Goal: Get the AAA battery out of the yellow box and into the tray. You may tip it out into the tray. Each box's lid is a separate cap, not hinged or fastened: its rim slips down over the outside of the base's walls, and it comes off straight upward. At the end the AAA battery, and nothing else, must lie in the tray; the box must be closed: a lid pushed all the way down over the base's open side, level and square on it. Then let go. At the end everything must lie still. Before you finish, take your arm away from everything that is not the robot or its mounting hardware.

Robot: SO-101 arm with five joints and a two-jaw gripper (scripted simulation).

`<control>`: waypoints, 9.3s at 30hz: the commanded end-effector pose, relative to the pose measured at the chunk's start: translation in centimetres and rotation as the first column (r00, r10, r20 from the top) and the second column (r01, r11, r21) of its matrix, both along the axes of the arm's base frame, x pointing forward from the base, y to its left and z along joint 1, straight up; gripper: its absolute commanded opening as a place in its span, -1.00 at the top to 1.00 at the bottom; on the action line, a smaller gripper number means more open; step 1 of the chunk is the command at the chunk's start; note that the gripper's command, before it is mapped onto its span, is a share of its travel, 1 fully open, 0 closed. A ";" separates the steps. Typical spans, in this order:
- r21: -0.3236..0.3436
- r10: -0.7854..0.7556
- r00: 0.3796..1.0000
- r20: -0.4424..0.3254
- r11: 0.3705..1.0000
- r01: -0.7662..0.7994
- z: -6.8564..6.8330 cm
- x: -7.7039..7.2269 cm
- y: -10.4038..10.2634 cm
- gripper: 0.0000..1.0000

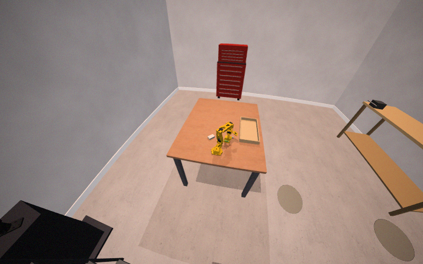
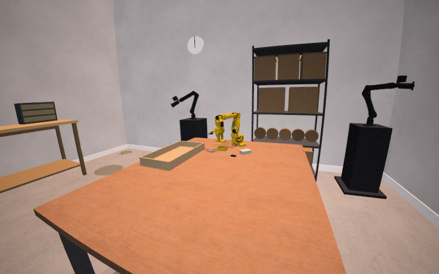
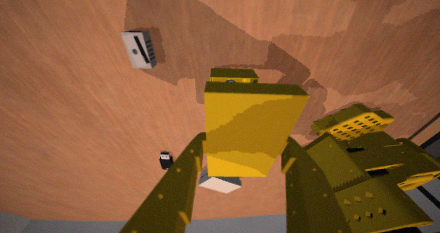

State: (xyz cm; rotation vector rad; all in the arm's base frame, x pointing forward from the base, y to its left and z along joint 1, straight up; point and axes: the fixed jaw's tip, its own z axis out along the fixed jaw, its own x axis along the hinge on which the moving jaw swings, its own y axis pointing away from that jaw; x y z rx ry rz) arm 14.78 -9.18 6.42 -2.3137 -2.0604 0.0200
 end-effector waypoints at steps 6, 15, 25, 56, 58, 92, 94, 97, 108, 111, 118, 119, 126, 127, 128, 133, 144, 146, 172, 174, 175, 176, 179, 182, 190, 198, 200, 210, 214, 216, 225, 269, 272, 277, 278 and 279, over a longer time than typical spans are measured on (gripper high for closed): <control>-0.024 0.002 0.999 0.038 1.000 -0.001 0.6 -0.8 -2.8 0.53; -0.024 0.002 0.999 0.038 1.000 -0.001 0.6 -2.3 -4.9 0.53; -0.024 0.002 0.999 0.038 1.000 -0.001 0.6 -2.4 -5.0 0.53; -0.024 0.002 0.999 0.038 1.000 -0.001 0.8 -2.4 -5.6 0.53; -0.024 0.002 0.999 0.038 1.000 -0.001 0.8 -2.4 -5.6 0.53; -0.024 0.002 0.999 0.038 1.000 -0.001 -0.2 -2.3 -5.7 0.53; -0.024 0.002 0.999 0.038 1.000 -0.001 -0.5 -2.3 -5.7 0.53; -0.024 0.002 0.999 0.038 1.000 -0.001 -0.9 -2.3 -5.8 0.53; -0.024 0.002 0.999 0.038 1.000 -0.001 -2.6 -2.2 -5.8 0.53; -0.024 0.002 0.999 0.038 1.000 -0.001 -3.2 -2.2 -5.8 0.53; -0.024 0.002 0.999 0.038 1.000 -0.001 -4.3 -2.3 -5.7 0.53; -0.024 0.002 0.999 0.038 1.000 -0.001 -4.4 -2.3 -5.7 0.53; -0.024 0.002 0.999 0.038 1.000 -0.001 -4.9 -2.4 -5.6 0.53; -0.024 0.002 0.999 0.038 1.000 -0.001 -4.9 -2.4 -5.6 0.53; -0.024 0.002 0.999 0.038 1.000 -0.001 -5.0 -2.4 -5.6 0.53; -0.024 0.002 0.999 0.038 1.000 -0.001 -5.2 -2.4 -5.6 0.53; -0.024 0.002 0.999 0.038 1.000 -0.001 -5.2 -2.4 -5.6 0.53; -0.024 0.002 0.999 0.038 1.000 -0.001 -5.2 -2.4 -5.6 0.53; -0.024 0.002 0.999 0.038 1.000 -0.001 -5.6 -2.7 -5.3 0.53; -0.024 0.002 0.999 0.038 1.000 -0.001 -5.6 -2.7 -5.3 0.53; -0.024 0.002 0.999 0.038 1.000 -0.001 -5.6 -2.7 -5.3 0.53; -0.024 0.002 0.999 0.038 1.000 -0.001 -5.6 -2.7 -5.3 0.53; -0.024 0.002 0.999 0.038 1.000 -0.001 -5.6 -2.7 -5.3 0.53; -0.024 0.002 0.999 0.038 1.000 -0.001 -5.6 -2.7 -5.3 0.53; -0.024 0.002 0.999 0.038 1.000 -0.001 -5.6 -2.7 -5.3 0.53; -0.024 0.002 0.999 0.038 1.000 -0.001 -5.6 -2.7 -5.3 0.53; -0.024 0.002 0.999 0.038 1.000 -0.001 -5.6 -2.7 -5.3 0.52; -0.024 0.002 0.999 0.038 1.000 -0.001 -5.6 -2.7 -5.3 0.49; -0.024 0.002 0.999 0.038 1.000 -0.001 -5.6 -2.7 -5.3 0.48; -0.024 0.002 0.999 0.038 1.000 -0.001 -5.6 -2.7 -5.3 0.47; -0.024 0.002 0.999 0.038 1.000 -0.001 -5.6 -2.7 -5.3 0.47; -0.024 0.002 0.999 0.038 1.000 -0.001 -5.2 -2.6 -5.3 0.39; -0.024 0.002 0.999 0.038 1.000 -0.001 -4.8 -2.6 -5.4 0.39; -0.024 0.002 0.999 0.038 1.000 -0.001 -4.2 -2.5 -5.4 0.39; -0.024 0.002 0.999 0.038 1.000 -0.001 -4.0 -2.5 -5.5 0.39; -0.024 0.002 0.999 0.038 1.000 -0.001 -3.8 -2.5 -5.5 0.39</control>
